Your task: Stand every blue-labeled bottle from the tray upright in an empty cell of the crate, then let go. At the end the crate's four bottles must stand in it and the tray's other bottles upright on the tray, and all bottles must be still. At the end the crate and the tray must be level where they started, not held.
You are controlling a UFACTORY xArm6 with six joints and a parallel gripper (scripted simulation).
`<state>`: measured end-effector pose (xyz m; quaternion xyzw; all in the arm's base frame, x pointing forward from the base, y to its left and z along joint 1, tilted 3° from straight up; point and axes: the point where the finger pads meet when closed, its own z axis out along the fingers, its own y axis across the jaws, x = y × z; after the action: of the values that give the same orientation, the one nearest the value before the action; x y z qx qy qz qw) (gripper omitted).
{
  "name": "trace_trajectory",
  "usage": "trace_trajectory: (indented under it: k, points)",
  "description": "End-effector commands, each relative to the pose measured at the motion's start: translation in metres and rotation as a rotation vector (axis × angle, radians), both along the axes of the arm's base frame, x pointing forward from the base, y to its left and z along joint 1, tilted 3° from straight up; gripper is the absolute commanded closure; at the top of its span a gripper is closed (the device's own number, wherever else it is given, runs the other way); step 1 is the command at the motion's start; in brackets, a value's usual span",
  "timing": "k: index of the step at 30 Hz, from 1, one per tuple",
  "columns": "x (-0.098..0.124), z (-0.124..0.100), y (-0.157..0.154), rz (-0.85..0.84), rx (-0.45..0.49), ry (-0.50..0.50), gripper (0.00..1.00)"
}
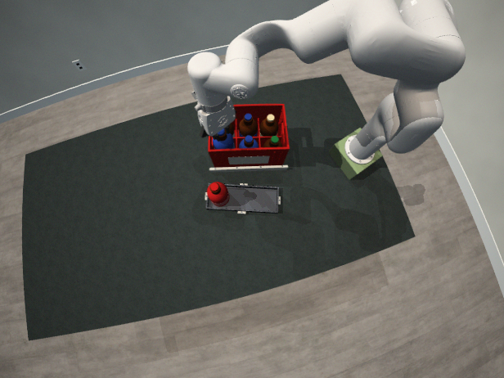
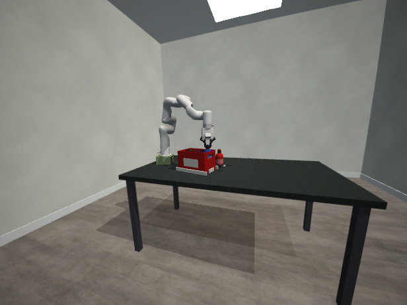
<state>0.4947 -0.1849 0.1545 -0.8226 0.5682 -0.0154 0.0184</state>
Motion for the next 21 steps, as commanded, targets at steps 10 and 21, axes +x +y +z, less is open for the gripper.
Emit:
trace_trajectory:
  k: [10, 21]
  points:
    - [0.002, -0.006, 0.0, 0.0, -0.002, -0.005, 1.0]
    - [0.002, -0.016, 0.0, 0.0, -0.002, -0.005, 1.0]
